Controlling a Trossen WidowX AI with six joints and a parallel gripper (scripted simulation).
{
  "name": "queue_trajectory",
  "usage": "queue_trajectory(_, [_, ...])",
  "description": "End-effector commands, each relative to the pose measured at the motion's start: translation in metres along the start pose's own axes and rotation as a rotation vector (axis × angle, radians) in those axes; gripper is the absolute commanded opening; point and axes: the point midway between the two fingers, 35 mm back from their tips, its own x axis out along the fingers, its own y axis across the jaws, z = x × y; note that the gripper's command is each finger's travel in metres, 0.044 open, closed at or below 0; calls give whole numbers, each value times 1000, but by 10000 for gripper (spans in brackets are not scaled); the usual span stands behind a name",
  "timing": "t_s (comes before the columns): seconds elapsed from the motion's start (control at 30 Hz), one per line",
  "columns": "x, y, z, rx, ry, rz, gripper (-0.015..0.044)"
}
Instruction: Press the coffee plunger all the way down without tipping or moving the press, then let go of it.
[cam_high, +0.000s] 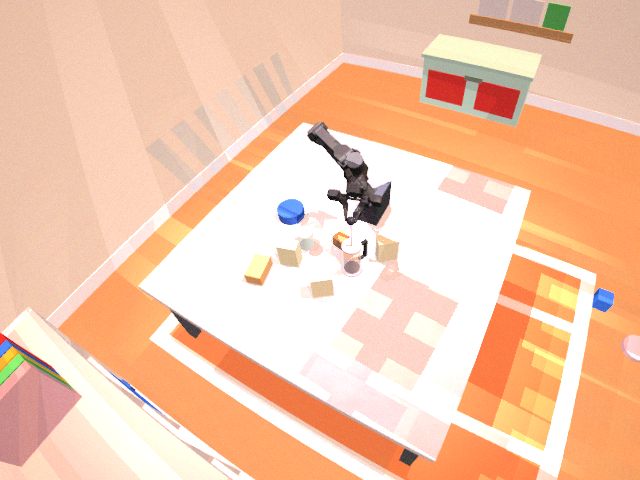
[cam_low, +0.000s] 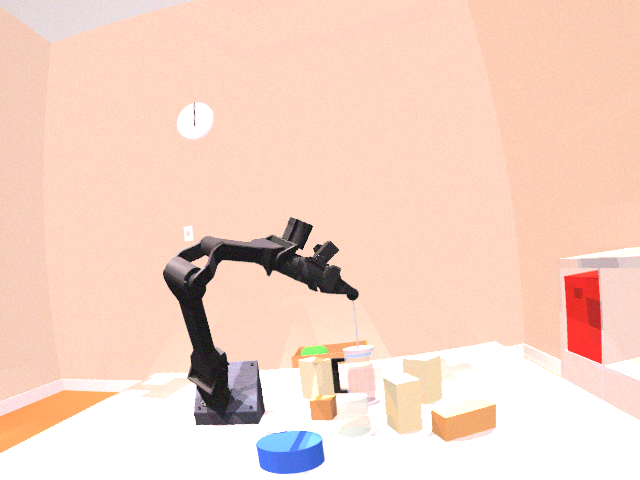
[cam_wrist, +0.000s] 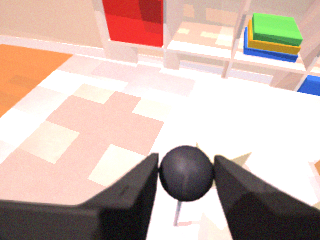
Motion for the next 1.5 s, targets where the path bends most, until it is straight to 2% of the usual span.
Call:
queue_trajectory(0.0, [0,0,0,-6,1,1,126])
queue_trajectory(1.47, [39,4,-49,-5,4,3,126])
